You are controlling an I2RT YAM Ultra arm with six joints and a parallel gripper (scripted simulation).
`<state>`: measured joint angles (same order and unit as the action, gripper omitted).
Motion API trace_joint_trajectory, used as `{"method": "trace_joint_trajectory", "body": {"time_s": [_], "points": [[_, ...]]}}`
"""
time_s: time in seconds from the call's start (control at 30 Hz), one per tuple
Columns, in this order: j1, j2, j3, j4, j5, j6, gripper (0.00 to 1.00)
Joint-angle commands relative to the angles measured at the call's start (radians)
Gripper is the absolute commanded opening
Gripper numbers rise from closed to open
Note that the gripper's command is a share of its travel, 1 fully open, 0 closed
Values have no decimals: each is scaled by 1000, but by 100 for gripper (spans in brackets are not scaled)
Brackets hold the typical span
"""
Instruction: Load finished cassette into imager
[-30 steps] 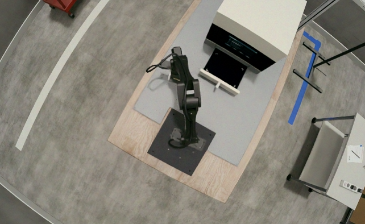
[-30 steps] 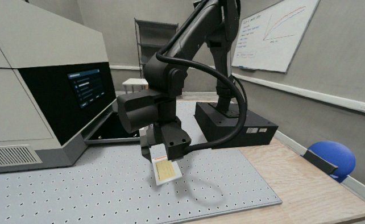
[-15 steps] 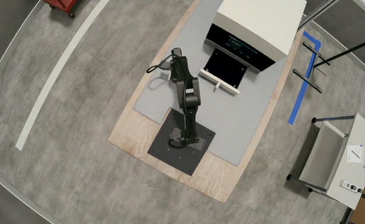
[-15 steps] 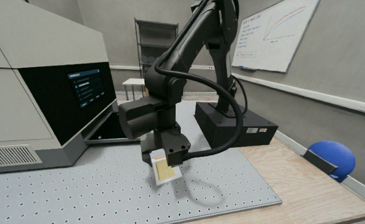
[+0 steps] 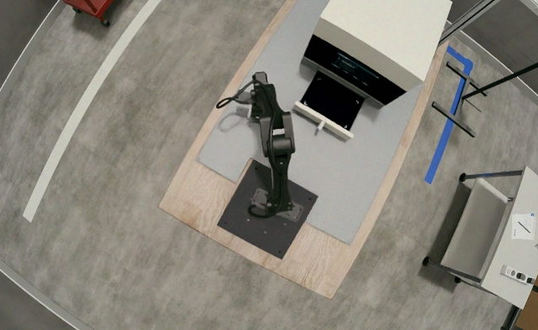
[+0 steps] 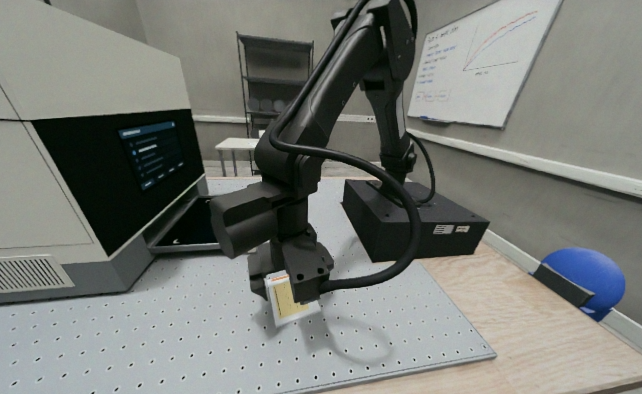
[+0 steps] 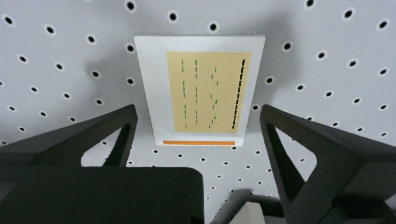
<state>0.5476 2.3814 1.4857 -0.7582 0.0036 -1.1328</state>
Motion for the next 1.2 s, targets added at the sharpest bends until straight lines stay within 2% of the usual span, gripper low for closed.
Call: {"method": "trace_joint_trajectory", "body": {"time_s": [0.0, 0.07, 0.27, 0.57, 0.63, 0.83, 0.87, 0.9, 1.17], "points": [[15, 4, 30, 27, -9, 6, 100], [16, -13, 31, 26, -9, 6, 100], [14, 0, 29, 29, -9, 7, 100], [16, 12, -19, 39, -9, 8, 100], [17, 14, -6, 42, -9, 9, 100], [17, 5, -20, 46, -9, 9, 100], [18, 4, 17, 47, -10, 9, 100], [18, 8, 20, 48, -10, 9, 100], [18, 23, 2, 56, -10, 10, 100]]}}
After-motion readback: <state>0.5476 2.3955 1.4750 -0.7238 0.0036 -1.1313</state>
